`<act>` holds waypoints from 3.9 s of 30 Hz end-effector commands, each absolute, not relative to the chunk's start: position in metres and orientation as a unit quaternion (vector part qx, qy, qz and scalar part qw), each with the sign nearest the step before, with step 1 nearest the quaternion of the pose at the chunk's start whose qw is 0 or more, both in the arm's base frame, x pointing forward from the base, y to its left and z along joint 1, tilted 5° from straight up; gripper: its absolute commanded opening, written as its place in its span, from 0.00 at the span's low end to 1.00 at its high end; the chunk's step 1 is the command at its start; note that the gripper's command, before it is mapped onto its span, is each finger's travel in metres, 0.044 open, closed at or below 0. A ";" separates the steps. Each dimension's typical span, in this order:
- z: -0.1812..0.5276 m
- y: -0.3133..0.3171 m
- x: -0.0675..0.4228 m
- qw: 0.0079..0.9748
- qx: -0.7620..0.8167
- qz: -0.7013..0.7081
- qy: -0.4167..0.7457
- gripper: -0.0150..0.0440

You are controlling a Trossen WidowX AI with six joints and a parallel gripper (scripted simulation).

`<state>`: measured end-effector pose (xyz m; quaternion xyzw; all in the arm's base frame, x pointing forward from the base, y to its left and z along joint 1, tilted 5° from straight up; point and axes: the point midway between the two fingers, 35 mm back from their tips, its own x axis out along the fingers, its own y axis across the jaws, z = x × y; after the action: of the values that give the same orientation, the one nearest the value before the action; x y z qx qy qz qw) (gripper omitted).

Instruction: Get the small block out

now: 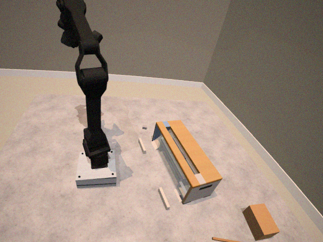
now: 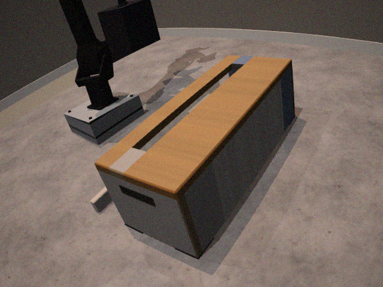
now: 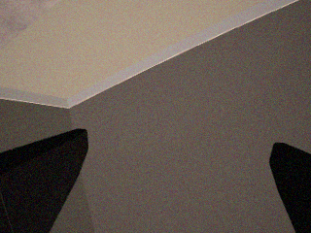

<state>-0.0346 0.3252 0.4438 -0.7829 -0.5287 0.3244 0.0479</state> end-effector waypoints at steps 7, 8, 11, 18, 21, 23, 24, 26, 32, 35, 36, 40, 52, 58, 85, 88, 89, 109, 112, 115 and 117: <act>0.402 0.343 0.039 0.184 -0.807 0.438 -0.351 0.93; 0.395 0.344 0.053 0.211 -0.806 0.454 -0.315 0.93; 0.372 0.342 0.098 0.296 -0.795 0.490 -0.202 0.93; 0.325 0.311 0.193 0.482 -0.716 0.502 0.055 0.93; 0.307 0.289 0.228 0.554 -0.659 0.484 0.157 0.93; 0.295 0.273 0.248 0.601 -0.611 0.464 0.223 0.93; 0.289 0.264 0.257 0.623 -0.585 0.452 0.255 0.93; 0.278 0.245 0.275 0.662 -0.531 0.425 0.315 0.93; 0.241 0.185 0.314 0.736 -0.355 0.320 0.479 0.93; 0.223 0.148 0.327 0.756 -0.251 0.248 0.551 0.93; 0.217 0.136 0.331 0.760 -0.214 0.221 0.573 0.93; 0.193 0.085 0.338 0.755 -0.059 0.106 0.644 0.93; 0.137 -0.055 0.325 0.550 0.417 -0.262 0.674 0.93; 0.121 -0.101 0.305 0.398 0.563 -0.382 0.615 0.93; 0.095 -0.103 0.306 0.397 0.564 -0.384 0.614 0.93; 0.090 -0.103 0.306 0.397 0.564 -0.384 0.614 0.93; 0.089 -0.103 0.306 0.397 0.564 -0.384 0.614 0.93; 0.057 -0.103 0.304 0.397 0.564 -0.384 0.614 0.93; 0.052 -0.103 0.303 0.397 0.564 -0.384 0.614 0.93; 0.047 -0.103 0.302 0.397 0.564 -0.384 0.614 0.93; 0.044 -0.102 0.302 0.397 0.564 -0.384 0.614 0.93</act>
<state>0.3029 -0.1033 0.0497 -0.5636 -0.6129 0.3847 -0.3984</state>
